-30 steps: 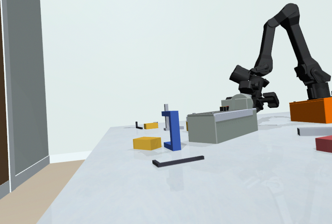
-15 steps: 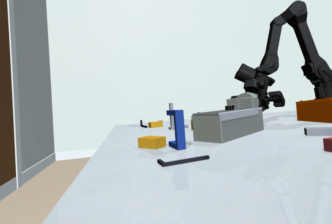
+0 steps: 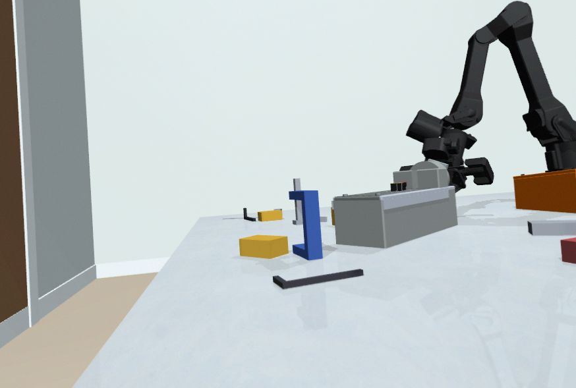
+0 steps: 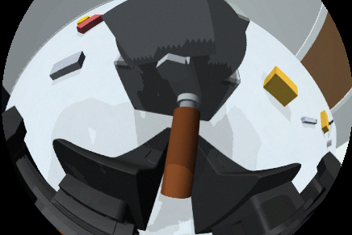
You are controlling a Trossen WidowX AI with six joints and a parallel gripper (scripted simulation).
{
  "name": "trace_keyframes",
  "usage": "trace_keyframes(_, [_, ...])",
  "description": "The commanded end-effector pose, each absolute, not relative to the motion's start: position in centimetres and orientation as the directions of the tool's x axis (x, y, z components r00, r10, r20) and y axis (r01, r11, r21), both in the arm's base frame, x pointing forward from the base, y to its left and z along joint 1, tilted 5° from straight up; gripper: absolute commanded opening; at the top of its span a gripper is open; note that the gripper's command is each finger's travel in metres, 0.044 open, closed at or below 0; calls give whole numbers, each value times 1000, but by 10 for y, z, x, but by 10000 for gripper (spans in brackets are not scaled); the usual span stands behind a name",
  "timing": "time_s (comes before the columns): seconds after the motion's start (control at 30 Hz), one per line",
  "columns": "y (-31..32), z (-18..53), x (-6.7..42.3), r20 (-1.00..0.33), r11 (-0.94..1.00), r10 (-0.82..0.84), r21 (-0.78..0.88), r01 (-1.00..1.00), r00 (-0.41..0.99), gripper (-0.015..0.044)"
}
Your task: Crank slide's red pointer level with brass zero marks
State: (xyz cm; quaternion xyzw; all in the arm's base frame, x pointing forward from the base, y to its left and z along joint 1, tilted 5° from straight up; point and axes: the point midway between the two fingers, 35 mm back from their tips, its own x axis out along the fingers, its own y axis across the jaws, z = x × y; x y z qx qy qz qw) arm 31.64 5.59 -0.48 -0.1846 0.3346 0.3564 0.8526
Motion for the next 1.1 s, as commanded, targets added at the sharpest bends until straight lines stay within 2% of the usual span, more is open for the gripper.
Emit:
trace_keyframes(0.0, [50,0,322,-696,687,469,-100,-720,544,0])
trace_keyframes(1.07, [49,2,324,-695,687,469,-100,-720,544,0])
